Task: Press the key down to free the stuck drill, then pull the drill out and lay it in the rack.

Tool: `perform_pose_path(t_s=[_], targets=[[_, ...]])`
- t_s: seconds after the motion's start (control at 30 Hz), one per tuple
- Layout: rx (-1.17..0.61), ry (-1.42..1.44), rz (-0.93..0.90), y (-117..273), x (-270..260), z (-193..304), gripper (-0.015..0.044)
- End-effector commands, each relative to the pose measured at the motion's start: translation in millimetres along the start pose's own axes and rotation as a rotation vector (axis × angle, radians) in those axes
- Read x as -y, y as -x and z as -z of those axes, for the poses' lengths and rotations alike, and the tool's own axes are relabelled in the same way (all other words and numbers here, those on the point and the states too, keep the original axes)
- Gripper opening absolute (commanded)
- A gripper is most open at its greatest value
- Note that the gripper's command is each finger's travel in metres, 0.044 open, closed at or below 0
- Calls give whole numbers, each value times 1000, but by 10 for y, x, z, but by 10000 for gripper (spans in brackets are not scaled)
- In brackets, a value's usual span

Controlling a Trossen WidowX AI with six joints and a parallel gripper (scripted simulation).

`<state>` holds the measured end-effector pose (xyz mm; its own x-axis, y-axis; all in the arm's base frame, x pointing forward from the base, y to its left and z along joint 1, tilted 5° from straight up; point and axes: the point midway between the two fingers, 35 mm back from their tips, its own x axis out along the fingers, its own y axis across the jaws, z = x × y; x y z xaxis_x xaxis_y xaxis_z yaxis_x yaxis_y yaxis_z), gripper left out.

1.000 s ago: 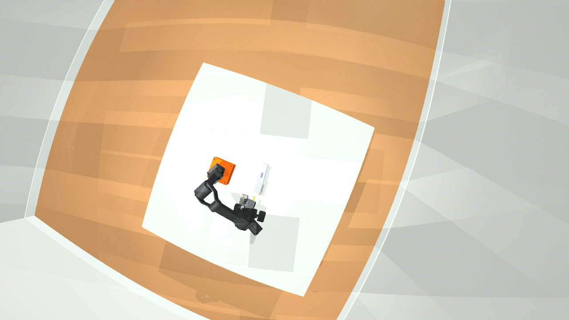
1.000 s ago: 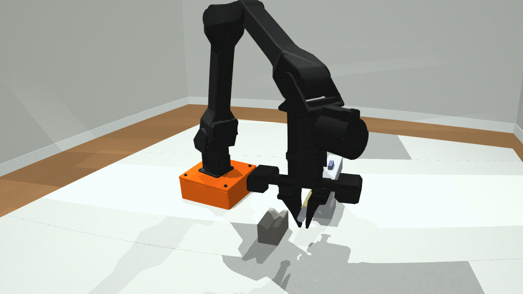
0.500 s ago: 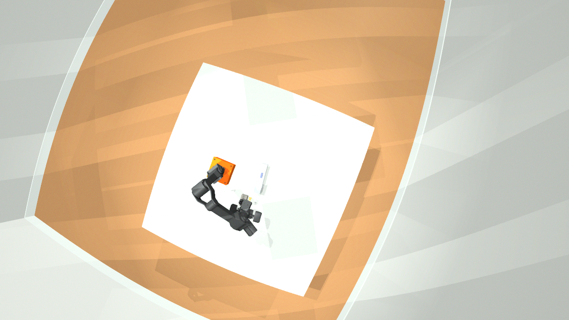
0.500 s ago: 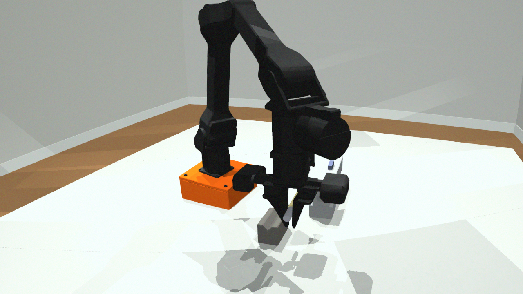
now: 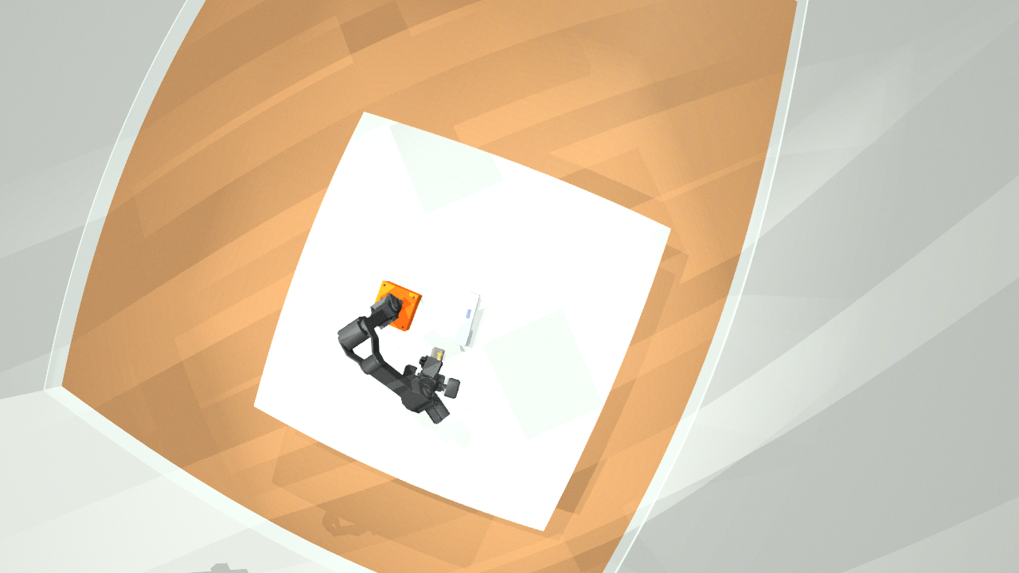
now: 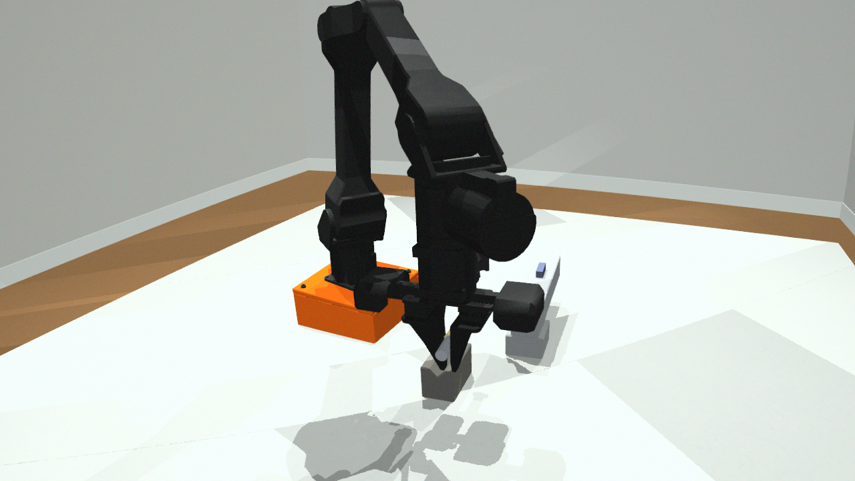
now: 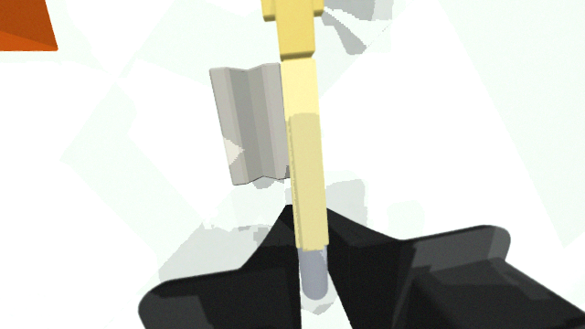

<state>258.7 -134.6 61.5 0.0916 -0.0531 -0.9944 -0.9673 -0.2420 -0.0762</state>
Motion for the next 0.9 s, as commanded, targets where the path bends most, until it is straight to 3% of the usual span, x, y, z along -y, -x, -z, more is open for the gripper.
perform_pose_path(t_s=[0.0,0.87], targets=[[3,6,3,5,-86,-3,0],[3,6,2,-222,-214,-7,0]])
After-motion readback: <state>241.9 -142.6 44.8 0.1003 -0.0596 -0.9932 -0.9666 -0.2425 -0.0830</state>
